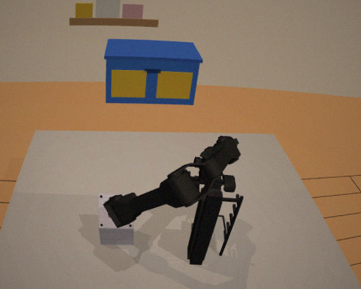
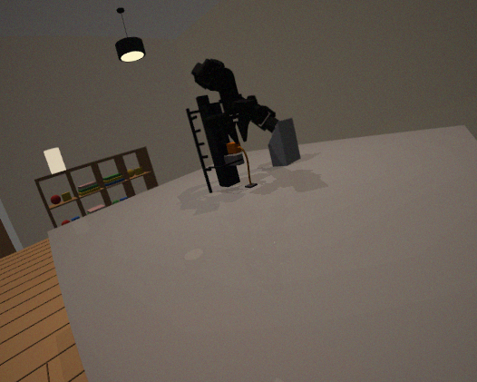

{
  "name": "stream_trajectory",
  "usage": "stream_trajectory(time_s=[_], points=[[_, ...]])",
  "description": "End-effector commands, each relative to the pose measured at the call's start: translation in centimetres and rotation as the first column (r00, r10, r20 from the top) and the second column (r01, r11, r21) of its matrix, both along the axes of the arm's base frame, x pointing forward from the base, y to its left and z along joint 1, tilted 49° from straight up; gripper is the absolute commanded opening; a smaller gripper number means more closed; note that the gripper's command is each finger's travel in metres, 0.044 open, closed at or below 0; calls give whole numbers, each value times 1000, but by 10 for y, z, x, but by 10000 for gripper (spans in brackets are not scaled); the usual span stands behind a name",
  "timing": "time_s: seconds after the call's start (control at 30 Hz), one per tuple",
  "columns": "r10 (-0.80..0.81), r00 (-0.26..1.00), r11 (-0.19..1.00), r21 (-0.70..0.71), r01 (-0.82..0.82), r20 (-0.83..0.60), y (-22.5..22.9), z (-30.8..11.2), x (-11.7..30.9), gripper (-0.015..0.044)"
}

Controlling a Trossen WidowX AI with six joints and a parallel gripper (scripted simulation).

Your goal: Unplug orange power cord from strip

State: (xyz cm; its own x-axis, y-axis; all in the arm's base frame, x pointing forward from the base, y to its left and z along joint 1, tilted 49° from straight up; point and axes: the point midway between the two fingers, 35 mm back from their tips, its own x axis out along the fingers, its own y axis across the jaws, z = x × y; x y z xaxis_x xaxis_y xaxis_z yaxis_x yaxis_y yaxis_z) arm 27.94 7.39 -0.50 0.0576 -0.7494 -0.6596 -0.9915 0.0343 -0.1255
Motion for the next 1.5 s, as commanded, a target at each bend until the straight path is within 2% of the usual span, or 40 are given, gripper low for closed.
stream_trajectory(time_s=[0.0, 0.43, 1.47], points=[[1, 1000, 1000, -1, -1, -1, 0, 0, 0, 160], [2, 1000, 1000, -2, -2, 3, 4, 6, -1, 160], [2, 1000, 1000, -3, -2, 2, -23, 32, -7, 160]])
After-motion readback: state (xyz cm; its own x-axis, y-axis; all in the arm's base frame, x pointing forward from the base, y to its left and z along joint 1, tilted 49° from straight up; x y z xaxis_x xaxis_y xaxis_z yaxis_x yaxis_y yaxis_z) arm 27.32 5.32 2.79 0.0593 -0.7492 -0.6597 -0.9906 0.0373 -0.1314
